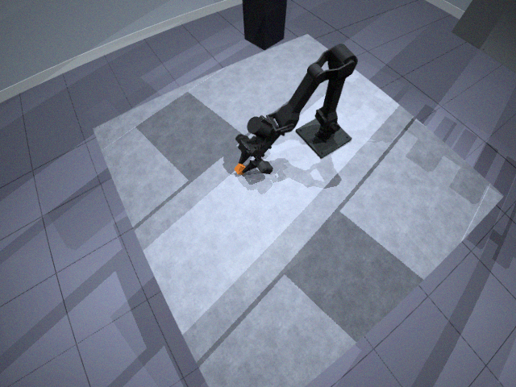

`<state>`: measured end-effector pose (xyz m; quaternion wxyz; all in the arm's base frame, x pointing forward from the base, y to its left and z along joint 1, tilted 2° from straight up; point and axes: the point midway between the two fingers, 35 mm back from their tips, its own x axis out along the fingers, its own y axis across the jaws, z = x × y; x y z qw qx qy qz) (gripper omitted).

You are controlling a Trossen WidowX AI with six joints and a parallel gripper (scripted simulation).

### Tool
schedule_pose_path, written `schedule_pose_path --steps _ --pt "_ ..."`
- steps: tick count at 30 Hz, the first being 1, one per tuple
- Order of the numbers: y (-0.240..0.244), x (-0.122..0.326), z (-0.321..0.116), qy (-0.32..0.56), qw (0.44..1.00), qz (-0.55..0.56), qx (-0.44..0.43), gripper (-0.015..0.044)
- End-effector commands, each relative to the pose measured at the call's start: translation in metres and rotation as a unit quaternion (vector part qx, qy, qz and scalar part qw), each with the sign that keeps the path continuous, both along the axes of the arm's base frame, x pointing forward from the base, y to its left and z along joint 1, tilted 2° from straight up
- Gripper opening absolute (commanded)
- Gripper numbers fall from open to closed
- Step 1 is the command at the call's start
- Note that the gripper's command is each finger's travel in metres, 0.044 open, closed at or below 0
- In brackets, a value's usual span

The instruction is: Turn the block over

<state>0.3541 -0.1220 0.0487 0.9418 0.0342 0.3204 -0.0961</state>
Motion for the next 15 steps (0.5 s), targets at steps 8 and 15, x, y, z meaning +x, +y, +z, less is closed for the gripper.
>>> schedule_pose_path --steps 8,15 --pt "0.006 -0.012 -0.004 -0.080 0.997 0.003 -0.014 0.0000" --pt "0.007 -0.015 -0.003 -0.101 0.995 0.003 -0.019 0.0000"
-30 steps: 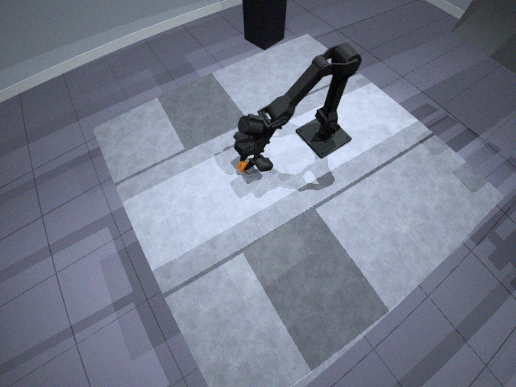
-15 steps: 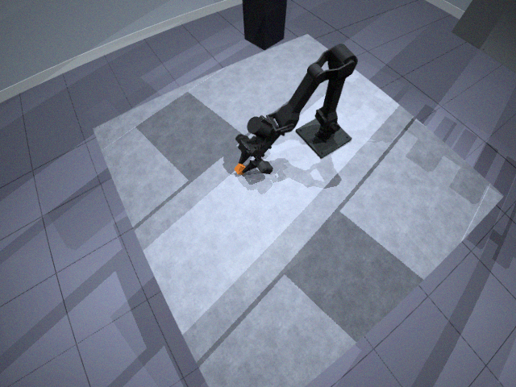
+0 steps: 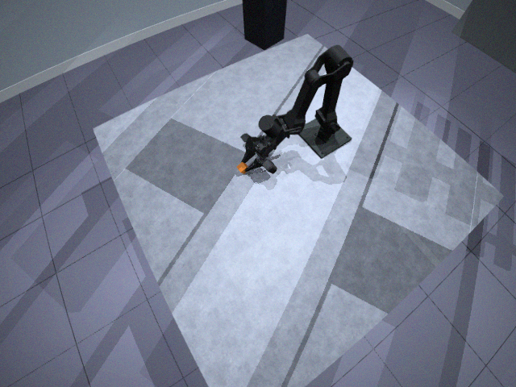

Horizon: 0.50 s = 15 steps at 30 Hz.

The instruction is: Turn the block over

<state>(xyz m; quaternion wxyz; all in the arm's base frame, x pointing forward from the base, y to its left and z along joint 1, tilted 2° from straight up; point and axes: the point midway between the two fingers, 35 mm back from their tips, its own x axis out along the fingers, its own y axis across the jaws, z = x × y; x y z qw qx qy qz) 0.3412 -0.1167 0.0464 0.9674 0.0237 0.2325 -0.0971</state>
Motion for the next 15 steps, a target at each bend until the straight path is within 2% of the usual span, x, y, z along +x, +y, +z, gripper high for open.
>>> schedule_pose_path --steps 1,14,15 --pt "0.0014 -0.0020 0.0001 -0.014 1.000 0.001 0.000 0.0000" --pt "0.0014 -0.0020 0.0002 -0.015 1.000 0.001 0.000 0.0000" --pt "0.0014 -0.0020 0.0002 -0.015 1.000 0.001 0.000 0.0026"
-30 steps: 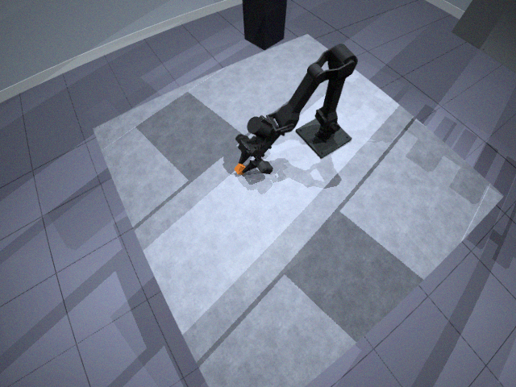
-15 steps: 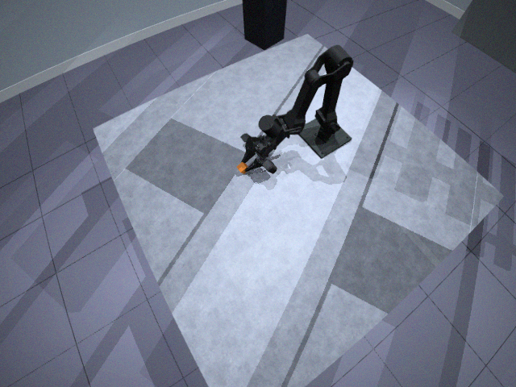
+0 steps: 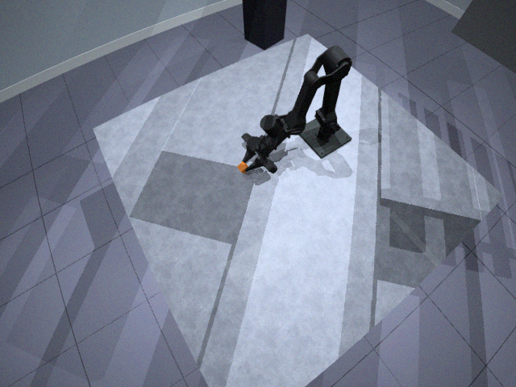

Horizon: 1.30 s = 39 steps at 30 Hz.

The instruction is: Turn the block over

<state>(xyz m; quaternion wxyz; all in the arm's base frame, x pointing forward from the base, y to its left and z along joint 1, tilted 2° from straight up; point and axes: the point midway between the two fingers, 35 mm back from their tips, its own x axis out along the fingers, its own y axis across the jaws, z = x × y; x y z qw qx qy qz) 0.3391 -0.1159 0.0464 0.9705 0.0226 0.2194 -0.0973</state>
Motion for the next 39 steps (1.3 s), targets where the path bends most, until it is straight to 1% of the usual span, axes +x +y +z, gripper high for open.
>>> schedule_pose_path --steps 1,16,39 --pt "0.0007 0.0001 0.0002 -0.002 1.000 0.001 0.002 0.0053" --pt "0.0007 0.0001 0.0002 -0.002 1.000 0.001 0.002 0.0440" --pt "0.0007 0.0001 0.0002 -0.002 1.000 0.001 0.002 0.0440"
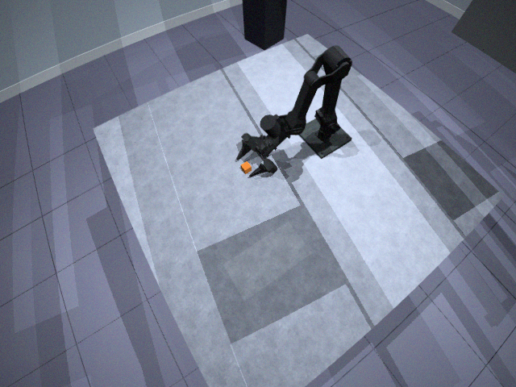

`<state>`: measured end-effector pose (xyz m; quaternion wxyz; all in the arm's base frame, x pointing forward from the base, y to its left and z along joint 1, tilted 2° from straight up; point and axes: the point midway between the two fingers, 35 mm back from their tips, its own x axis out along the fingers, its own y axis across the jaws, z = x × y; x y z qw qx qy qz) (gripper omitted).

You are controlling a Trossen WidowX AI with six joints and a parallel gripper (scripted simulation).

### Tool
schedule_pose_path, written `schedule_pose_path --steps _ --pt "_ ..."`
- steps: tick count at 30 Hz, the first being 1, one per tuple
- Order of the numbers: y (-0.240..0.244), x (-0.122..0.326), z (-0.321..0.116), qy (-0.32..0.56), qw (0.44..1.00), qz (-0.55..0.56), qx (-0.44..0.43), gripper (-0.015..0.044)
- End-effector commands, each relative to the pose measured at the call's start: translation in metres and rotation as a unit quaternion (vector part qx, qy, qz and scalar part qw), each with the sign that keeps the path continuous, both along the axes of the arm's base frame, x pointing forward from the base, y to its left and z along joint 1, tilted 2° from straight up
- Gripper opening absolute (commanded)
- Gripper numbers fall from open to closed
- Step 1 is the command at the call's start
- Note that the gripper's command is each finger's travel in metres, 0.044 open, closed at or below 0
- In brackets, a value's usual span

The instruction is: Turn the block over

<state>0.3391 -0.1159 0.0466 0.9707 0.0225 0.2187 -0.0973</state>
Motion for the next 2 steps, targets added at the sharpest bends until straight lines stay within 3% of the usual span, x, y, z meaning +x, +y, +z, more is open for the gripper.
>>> schedule_pose_path --steps 1,2 --pt "0.0007 0.0000 0.0000 -0.001 1.000 0.001 0.002 0.0440" --pt "0.0007 0.0000 0.0000 -0.001 1.000 0.001 0.002 0.0440"
